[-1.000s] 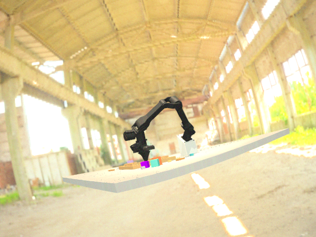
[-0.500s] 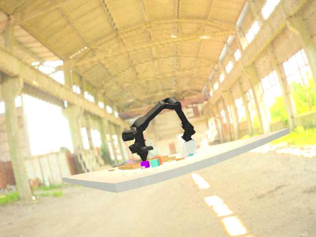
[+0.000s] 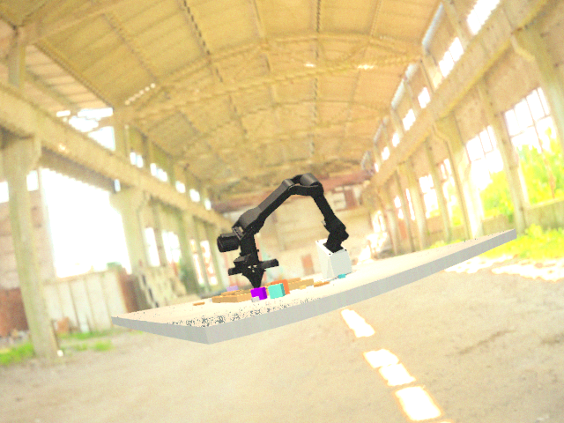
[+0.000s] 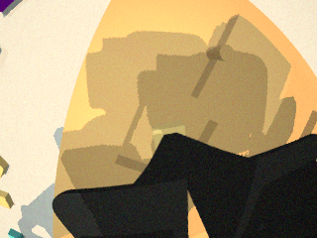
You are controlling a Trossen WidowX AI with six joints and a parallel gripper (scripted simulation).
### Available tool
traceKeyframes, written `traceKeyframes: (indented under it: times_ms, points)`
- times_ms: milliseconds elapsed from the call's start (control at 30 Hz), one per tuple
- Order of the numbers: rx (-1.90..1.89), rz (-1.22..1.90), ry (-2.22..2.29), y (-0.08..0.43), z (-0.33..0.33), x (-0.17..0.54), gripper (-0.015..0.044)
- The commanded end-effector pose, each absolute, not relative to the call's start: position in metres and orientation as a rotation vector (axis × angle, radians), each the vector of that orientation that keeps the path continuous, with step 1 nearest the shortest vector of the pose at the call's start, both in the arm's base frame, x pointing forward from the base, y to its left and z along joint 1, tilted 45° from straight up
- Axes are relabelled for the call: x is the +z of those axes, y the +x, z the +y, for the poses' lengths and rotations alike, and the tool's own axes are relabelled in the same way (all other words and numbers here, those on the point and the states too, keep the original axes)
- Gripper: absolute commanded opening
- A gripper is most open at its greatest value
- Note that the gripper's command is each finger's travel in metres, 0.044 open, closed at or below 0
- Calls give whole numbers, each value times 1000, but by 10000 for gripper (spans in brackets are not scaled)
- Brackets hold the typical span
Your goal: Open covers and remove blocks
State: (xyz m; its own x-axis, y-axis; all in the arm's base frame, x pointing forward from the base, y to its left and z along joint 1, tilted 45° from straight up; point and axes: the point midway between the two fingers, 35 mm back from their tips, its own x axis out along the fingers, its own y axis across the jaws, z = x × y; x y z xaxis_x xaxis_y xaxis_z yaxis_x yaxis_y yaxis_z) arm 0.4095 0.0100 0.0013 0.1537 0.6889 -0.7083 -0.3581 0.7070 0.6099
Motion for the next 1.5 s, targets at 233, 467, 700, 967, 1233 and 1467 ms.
traceKeyframes:
  times_ms: [233,467,700,967,1233,1467]
  points:
    - [1337,570,-645,409,14,2,0]
    - [1336,573,-642,409,14,2,0]
    - [1128,872,-227,409,14,3,0]
    - [1131,863,-243,409,9,4,0]
    - [1132,870,-235,407,7,6,26]
    - [1132,869,-238,402,-22,35,144]
